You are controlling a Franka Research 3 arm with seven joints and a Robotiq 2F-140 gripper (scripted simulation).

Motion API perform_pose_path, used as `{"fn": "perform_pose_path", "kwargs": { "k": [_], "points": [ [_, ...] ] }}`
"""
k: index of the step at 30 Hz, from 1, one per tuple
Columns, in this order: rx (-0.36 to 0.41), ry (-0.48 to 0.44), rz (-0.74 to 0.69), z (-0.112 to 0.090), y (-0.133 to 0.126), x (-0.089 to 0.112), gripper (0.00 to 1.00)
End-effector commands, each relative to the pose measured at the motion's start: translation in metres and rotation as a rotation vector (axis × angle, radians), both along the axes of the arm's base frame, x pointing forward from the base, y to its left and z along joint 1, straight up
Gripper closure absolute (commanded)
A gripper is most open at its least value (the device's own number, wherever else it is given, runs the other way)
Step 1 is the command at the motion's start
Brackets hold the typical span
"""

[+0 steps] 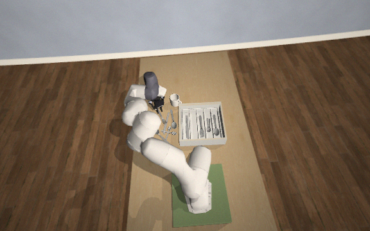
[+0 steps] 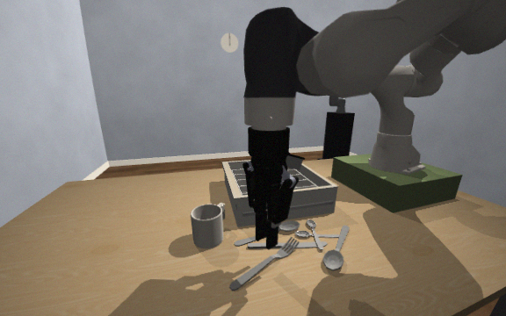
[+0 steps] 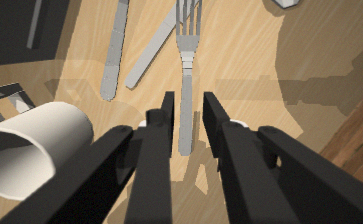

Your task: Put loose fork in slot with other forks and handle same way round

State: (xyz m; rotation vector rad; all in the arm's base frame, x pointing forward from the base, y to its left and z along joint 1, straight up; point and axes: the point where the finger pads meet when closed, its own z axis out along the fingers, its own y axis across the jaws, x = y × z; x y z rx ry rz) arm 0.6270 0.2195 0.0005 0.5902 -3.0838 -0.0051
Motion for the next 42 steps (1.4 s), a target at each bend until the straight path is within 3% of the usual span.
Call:
{"fn": "perform_pose_path", "kwargs": {
  "k": [1,18,42],
  "points": [
    [0.002,-0.005,-0.003,-0.005,0.001,0.002,0.74],
    [0.002,-0.005,-0.003,-0.026,0.001,0.002,0.74],
    [0.002,-0.005,-0.003,-0.035,0.001,0.002,0.74]
  ]
}}
